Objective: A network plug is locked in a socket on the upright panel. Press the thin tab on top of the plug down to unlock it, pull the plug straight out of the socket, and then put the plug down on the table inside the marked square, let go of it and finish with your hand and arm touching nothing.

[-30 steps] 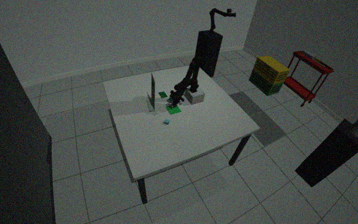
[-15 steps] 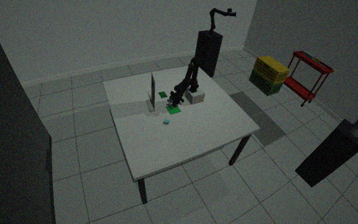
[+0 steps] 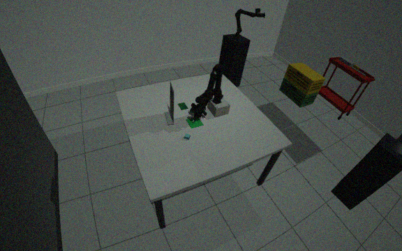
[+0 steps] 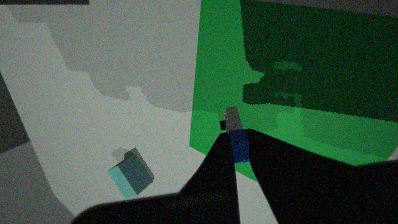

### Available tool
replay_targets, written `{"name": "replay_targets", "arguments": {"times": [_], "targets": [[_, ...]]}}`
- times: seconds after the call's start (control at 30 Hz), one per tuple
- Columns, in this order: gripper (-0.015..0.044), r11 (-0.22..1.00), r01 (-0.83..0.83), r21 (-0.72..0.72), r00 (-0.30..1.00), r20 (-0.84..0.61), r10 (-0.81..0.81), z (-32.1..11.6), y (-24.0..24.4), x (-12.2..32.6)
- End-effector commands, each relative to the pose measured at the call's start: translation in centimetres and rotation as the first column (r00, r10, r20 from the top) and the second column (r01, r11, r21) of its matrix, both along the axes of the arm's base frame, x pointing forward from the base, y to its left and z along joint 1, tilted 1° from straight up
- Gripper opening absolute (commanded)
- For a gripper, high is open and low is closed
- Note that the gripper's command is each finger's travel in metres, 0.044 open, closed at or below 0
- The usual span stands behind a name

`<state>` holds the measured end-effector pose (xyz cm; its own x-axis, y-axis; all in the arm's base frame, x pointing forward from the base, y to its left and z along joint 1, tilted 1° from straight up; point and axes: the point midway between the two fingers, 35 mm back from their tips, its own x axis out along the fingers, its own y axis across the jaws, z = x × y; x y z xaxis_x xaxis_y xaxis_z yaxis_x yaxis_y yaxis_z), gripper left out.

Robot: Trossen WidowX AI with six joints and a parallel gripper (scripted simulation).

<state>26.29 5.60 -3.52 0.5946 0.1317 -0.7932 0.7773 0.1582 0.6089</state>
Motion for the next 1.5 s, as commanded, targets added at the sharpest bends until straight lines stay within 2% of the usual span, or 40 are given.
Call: {"name": "replay_targets", "arguments": {"times": [0.0, 1.47], "targets": [[0.0, 1.0, 0.0, -0.008, 1.0, -0.007, 0.0, -0.5, -0.1, -0.2], [0.0, 1.0, -0.006, -0.005, 1.0, -0.001, 0.006, -1.6, 0.4, 0.1]]}}
